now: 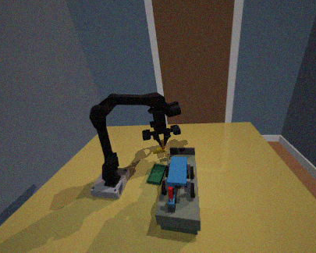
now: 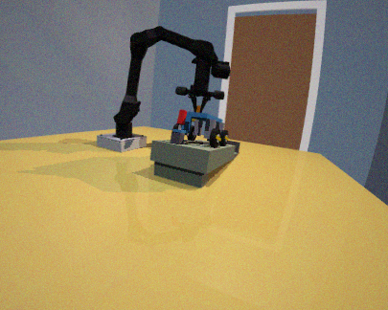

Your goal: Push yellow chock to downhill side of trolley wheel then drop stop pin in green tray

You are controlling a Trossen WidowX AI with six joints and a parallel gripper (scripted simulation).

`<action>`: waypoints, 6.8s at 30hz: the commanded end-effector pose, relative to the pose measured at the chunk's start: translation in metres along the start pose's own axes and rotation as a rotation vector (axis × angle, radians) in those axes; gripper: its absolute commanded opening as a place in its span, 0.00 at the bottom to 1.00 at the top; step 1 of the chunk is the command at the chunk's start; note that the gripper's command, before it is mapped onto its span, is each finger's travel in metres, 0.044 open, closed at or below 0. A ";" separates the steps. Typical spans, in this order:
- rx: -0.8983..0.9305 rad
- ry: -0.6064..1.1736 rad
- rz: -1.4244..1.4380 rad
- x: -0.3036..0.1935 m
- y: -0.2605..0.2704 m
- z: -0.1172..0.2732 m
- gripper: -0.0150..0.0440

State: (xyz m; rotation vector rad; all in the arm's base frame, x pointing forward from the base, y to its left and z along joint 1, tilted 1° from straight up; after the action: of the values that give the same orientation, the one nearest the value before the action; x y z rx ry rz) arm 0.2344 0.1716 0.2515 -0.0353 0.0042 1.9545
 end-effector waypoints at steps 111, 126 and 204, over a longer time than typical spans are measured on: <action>0.068 0.074 1.235 -0.025 -0.028 -0.059 0.25; 0.058 0.072 1.231 -0.028 -0.029 -0.057 0.25; 0.013 0.301 -0.334 -0.215 -0.001 0.025 0.58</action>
State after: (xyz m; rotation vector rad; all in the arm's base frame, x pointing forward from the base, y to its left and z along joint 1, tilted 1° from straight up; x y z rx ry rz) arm 0.3154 -0.0250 0.2890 -0.3070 0.1873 1.6031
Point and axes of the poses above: the point midway between the two fingers, 35 mm back from their tips, its own z axis back along the fingers, its own y axis across the jaws, x = y × z, the point moved 10 cm from there along z, back along the fingers, and after that the axes turned 2 degrees about -z, right-handed, at the moved point
